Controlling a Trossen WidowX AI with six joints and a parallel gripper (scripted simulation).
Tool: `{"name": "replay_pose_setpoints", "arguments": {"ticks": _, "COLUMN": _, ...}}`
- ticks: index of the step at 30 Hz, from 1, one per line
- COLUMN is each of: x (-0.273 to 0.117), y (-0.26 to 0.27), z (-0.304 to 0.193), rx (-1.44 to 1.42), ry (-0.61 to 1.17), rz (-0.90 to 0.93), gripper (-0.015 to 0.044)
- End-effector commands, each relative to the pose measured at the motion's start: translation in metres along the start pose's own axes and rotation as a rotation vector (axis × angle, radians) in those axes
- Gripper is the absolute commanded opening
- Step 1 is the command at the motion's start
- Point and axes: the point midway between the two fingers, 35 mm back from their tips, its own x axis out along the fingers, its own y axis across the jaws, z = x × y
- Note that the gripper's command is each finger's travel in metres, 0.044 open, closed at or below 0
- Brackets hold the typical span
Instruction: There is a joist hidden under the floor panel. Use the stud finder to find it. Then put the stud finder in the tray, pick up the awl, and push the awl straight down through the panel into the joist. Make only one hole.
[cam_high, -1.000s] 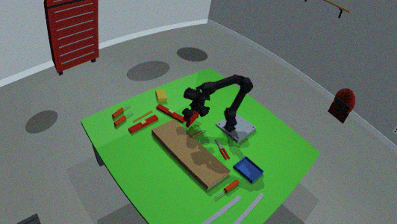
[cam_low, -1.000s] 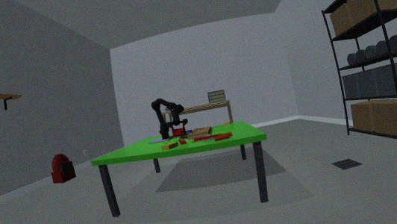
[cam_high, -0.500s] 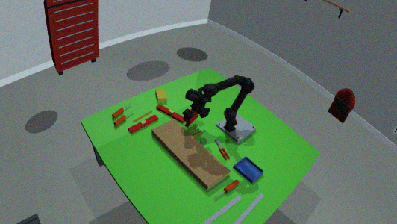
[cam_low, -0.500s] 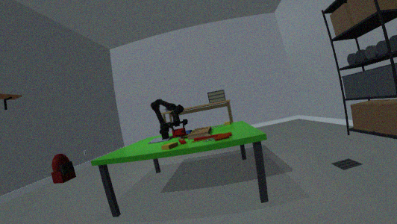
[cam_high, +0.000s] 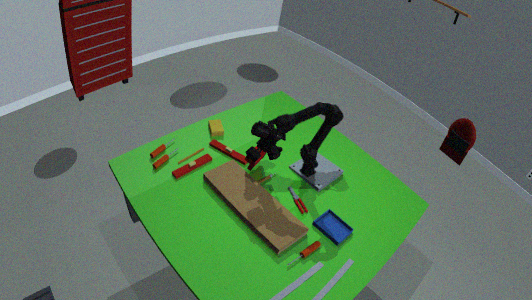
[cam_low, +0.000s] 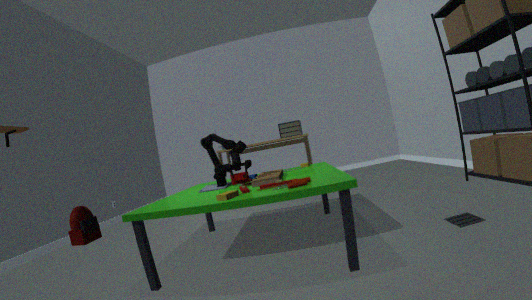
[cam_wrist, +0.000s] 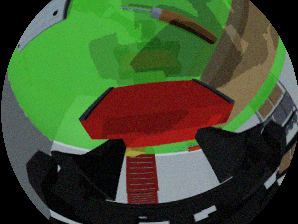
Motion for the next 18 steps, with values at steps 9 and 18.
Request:
{"name": "replay_pose_setpoints", "arguments": {"ticks": 9, "x": -0.0005, "y": 0.0004, "z": 0.0002, "rx": 0.007, "ry": 0.069, "rz": 0.002, "gripper": 0.0}}
{"name": "replay_pose_setpoints", "arguments": {"ticks": 18, "x": 0.0, "y": 0.0001, "z": 0.0015, "rx": 0.006, "ry": 0.123, "rz": 0.003, "gripper": 0.0}}
